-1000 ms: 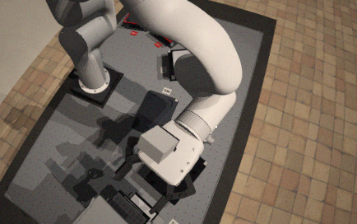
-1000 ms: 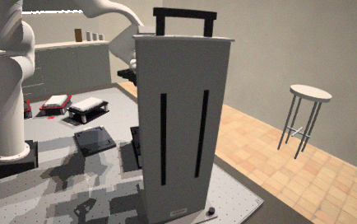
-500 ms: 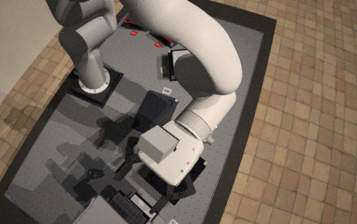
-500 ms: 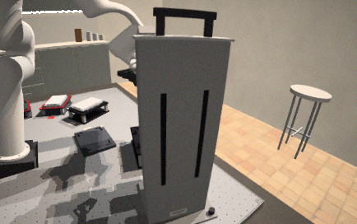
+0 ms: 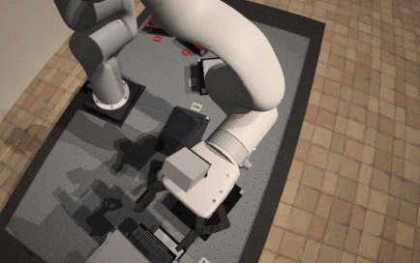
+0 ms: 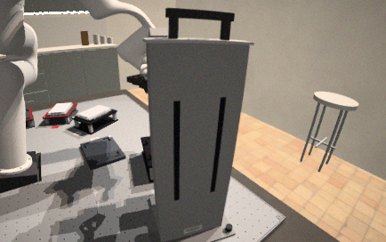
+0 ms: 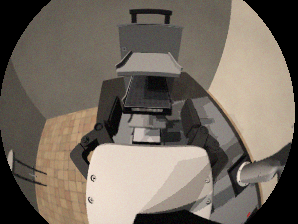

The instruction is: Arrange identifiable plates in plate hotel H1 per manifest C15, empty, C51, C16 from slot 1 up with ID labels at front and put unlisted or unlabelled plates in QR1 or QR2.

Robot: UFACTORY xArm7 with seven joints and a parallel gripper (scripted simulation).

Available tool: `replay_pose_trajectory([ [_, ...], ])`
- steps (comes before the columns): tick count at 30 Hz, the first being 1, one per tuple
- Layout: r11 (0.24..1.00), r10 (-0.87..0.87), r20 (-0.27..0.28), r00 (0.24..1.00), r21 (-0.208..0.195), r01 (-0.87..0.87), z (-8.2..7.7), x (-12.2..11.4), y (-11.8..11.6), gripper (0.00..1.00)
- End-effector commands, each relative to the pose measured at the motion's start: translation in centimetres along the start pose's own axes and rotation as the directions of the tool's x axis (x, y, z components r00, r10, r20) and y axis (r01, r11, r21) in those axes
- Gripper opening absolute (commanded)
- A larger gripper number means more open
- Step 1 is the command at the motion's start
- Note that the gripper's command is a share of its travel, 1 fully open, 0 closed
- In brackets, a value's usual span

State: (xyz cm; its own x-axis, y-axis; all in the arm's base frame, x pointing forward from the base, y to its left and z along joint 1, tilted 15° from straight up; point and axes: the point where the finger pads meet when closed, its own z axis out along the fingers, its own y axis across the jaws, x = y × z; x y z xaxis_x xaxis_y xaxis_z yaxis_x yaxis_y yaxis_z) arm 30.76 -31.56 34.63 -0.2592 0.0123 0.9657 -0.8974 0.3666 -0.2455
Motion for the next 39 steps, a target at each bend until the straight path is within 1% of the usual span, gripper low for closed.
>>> replay_pose_trajectory([
  [1, 1.000, 0.004, 0.000, 1.000, 0.000, -0.004, 0.0, 0.1, -0.1, 1.00],
  [7, 1.000, 0.004, 0.000, 1.000, 0.000, -0.004, -1.6, 0.1, -0.1, 1.00],
  [9, 1.000, 0.004, 0.000, 1.000, 0.000, -0.004, -1.6, 0.1, -0.1, 1.00],
  [14, 1.000, 0.004, 0.000, 1.000, 0.000, -0.004, -2.9, 0.1, -0.1, 1.00],
  [17, 1.000, 0.004, 0.000, 1.000, 0.000, -0.004, -3.0, 0.1, -0.1, 1.00],
  [24, 1.000, 0.004, 0.000, 1.000, 0.000, -0.004, -3.0, -1.7, -0.1, 1.00],
  [26, 1.000, 0.004, 0.000, 1.000, 0.000, -0.004, -3.0, -1.7, -0.1, 1.00],
  [39, 1.000, 0.004, 0.000, 1.000, 0.000, -0.004, -3.0, -5.2, -0.1, 1.00],
])
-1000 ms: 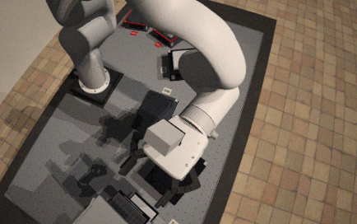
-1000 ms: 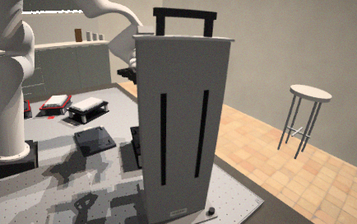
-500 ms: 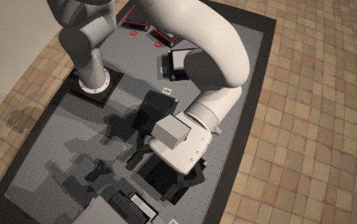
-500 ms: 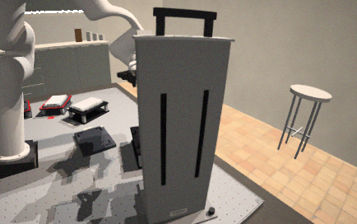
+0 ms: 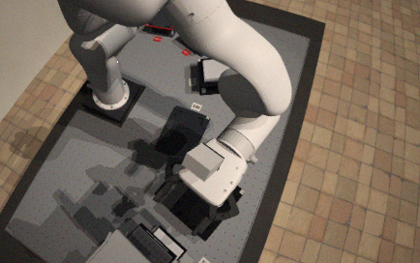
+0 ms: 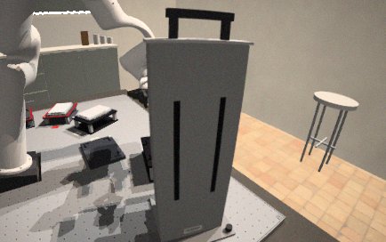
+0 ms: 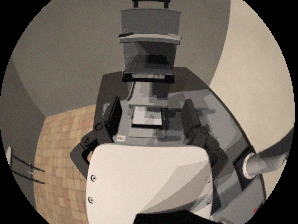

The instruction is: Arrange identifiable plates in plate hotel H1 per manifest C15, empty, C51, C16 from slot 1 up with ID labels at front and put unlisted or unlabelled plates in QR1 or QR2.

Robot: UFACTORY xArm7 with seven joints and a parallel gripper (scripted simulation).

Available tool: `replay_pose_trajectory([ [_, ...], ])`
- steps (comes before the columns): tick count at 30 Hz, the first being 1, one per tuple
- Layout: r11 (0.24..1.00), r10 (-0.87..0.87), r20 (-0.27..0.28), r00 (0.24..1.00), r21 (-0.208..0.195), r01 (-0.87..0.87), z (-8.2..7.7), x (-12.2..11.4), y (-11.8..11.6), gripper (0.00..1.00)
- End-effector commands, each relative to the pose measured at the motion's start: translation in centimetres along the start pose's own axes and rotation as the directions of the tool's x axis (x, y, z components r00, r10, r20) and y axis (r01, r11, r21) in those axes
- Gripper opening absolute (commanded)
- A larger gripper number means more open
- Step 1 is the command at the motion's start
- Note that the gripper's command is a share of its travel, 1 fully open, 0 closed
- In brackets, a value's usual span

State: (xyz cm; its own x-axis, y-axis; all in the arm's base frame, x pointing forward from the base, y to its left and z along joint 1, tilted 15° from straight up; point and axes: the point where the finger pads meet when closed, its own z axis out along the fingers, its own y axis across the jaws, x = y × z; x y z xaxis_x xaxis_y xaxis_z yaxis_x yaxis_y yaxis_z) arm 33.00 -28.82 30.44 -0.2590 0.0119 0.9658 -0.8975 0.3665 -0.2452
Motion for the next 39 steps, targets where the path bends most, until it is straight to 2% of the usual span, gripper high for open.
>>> replay_pose_trajectory([
  [1, 1.000, 0.004, 0.000, 1.000, 0.000, -0.004, 0.0, -0.9, -0.1, 1.00],
  [11, 1.000, 0.004, 0.000, 1.000, 0.000, -0.004, 0.0, -2.4, -0.1, 1.00],
  [19, 1.000, 0.004, -0.001, 1.000, 0.000, -0.004, 2.1, -2.4, -0.1, 1.00],
  [21, 1.000, 0.004, -0.001, 1.000, 0.000, -0.004, 2.1, -2.4, -0.1, 1.00],
  [24, 1.000, 0.004, -0.001, 1.000, 0.000, -0.004, 2.9, -2.4, -0.1, 1.00],
  [39, 1.000, 0.004, -0.001, 1.000, 0.000, -0.004, 3.0, -2.4, -0.1, 1.00],
])
